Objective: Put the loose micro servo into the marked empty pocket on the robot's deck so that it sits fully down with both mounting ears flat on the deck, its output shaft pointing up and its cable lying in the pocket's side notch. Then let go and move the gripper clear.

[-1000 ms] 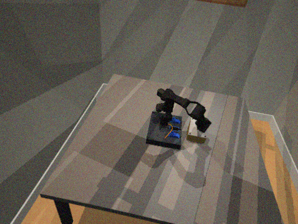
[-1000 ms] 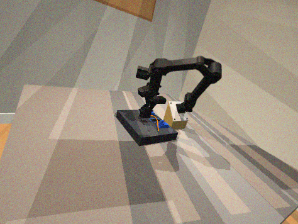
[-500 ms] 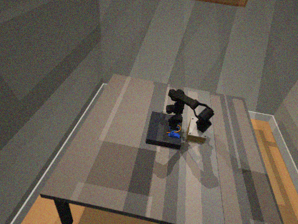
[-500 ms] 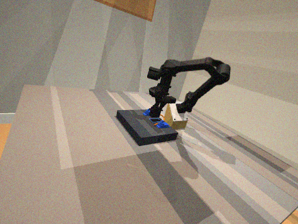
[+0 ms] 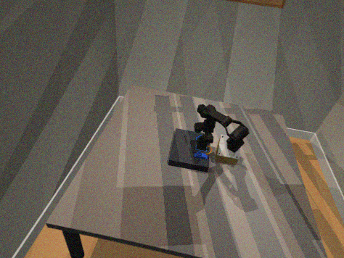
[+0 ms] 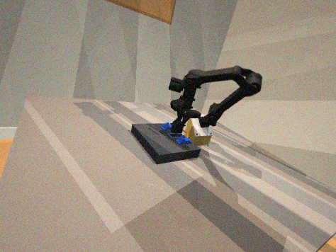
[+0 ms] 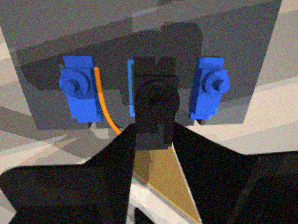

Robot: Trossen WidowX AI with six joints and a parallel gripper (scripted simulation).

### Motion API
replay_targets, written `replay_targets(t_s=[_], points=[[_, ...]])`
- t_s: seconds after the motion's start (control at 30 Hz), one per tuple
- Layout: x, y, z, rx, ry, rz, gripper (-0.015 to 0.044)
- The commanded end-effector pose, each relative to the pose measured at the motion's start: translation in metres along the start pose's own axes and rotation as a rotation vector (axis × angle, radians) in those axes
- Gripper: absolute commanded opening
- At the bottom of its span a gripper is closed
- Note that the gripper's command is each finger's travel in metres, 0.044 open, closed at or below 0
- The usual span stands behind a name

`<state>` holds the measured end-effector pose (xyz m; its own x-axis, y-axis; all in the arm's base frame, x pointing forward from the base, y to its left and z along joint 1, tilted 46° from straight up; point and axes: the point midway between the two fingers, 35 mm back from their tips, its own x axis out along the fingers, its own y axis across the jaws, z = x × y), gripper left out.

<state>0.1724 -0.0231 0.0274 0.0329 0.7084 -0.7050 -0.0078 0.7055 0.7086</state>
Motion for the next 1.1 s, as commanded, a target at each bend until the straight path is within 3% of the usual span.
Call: replay_targets(t_s=[0.0, 1.07], points=[[0.006, 0.001, 0.0, 0.001, -0.005, 0.001, 0.0], [0.023, 0.001, 0.0, 0.001, -0.005, 0.002, 0.0]])
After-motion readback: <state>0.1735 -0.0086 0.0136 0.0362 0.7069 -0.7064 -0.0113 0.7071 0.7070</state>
